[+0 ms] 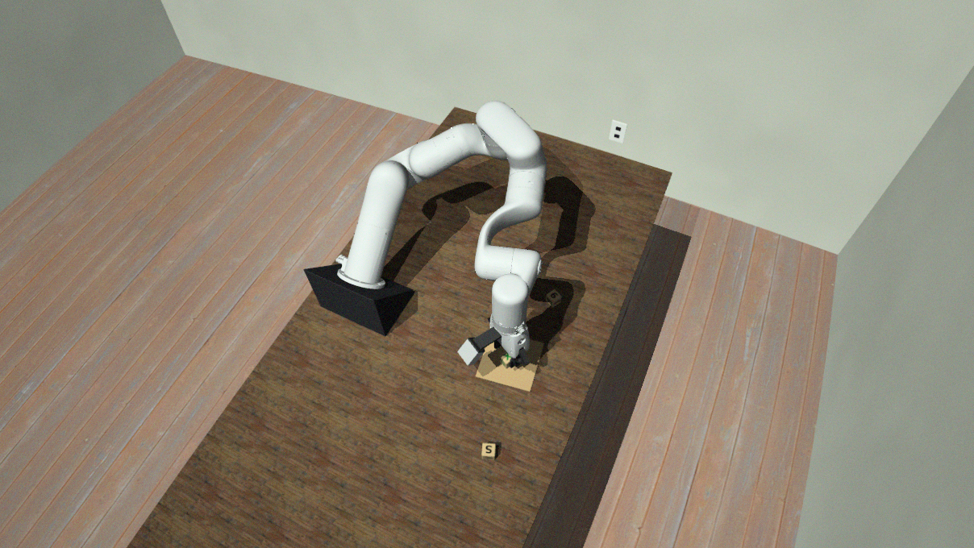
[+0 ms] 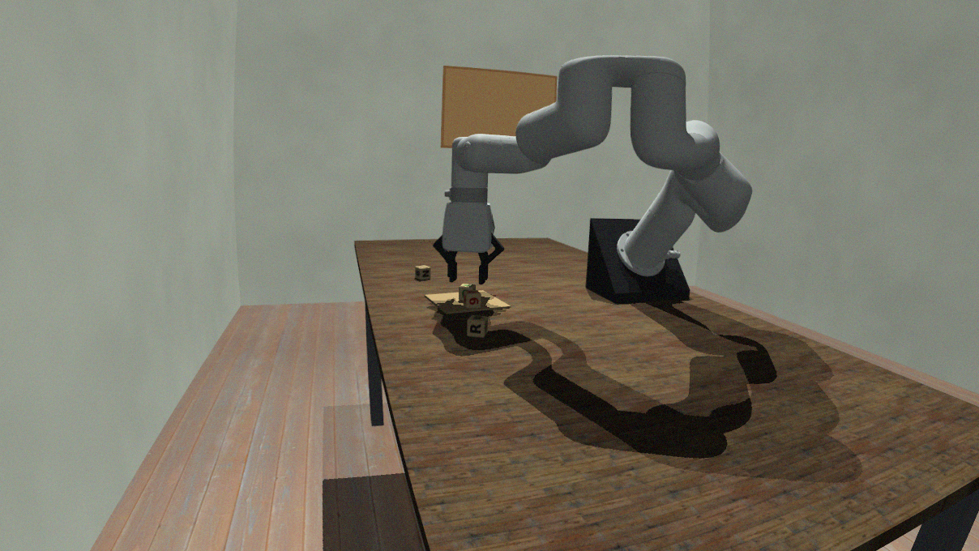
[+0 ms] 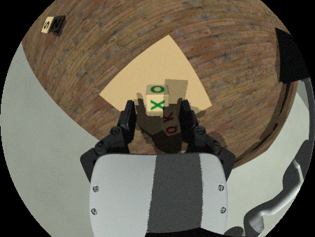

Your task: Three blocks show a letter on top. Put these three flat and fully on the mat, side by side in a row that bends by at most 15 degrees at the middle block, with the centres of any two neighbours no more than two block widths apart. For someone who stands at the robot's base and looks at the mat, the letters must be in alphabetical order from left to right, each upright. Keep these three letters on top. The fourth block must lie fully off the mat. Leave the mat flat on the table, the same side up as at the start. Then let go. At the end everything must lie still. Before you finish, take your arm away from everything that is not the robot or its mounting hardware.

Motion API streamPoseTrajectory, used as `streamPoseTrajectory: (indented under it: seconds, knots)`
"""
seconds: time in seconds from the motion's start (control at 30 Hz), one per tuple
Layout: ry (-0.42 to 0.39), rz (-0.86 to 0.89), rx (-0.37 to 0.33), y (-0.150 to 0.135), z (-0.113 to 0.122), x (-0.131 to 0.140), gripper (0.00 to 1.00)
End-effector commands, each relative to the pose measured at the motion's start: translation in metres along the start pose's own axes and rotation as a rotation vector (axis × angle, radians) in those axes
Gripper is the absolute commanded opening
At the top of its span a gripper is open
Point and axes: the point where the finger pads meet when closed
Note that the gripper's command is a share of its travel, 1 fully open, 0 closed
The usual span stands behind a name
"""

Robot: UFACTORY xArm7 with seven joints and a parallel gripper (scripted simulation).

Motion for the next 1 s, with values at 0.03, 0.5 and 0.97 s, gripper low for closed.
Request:
streamPoseTrajectory:
  seconds: [0.03,0.5,0.97]
  knots:
    - [-0.001,0.0,-0.005,-0.0013,0.0021,0.0,0.64]
    - [-0.001,0.0,-0.005,-0.0013,0.0021,0.0,0.64]
    - [-0.001,0.0,-0.005,-0.0013,-0.0035,0.0,0.64]
Point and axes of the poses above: the point where the finger pads meet when closed, its own z axis back along the fingers, its own y axis across the jaws, x = y × z, and after that the axes turned 11 degrees about -z, right-handed
